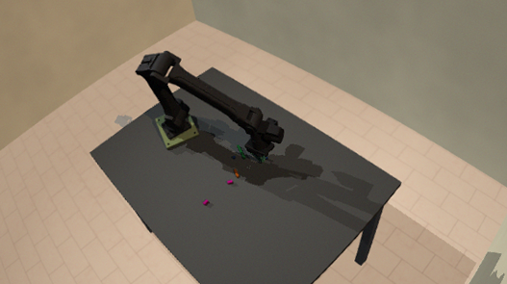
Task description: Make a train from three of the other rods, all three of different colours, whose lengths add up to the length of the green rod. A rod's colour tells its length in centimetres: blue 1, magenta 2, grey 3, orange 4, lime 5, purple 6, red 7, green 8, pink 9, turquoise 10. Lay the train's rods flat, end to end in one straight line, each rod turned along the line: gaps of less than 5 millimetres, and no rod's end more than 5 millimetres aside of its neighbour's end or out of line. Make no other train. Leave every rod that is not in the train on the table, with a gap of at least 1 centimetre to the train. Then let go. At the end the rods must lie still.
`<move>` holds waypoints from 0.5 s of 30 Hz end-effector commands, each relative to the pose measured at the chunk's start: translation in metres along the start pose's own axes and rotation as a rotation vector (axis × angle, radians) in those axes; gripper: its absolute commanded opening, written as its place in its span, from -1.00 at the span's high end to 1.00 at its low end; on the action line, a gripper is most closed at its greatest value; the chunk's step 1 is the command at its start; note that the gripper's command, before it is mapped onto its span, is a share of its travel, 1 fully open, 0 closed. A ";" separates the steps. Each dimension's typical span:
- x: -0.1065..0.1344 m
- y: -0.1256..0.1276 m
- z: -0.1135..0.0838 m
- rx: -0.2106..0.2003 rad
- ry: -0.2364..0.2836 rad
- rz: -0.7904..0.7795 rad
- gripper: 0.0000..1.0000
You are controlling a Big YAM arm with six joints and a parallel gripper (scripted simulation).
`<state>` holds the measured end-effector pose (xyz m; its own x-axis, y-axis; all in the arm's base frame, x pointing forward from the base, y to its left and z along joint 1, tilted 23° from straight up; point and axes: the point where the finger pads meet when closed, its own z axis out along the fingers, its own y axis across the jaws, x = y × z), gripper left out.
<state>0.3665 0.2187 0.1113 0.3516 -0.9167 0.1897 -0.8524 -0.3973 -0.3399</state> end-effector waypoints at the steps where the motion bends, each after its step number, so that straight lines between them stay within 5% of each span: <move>1: -0.008 0.001 -0.002 0.008 -0.011 -0.029 0.91; 15: -0.008 0.002 0.000 0.003 -0.009 -0.031 0.91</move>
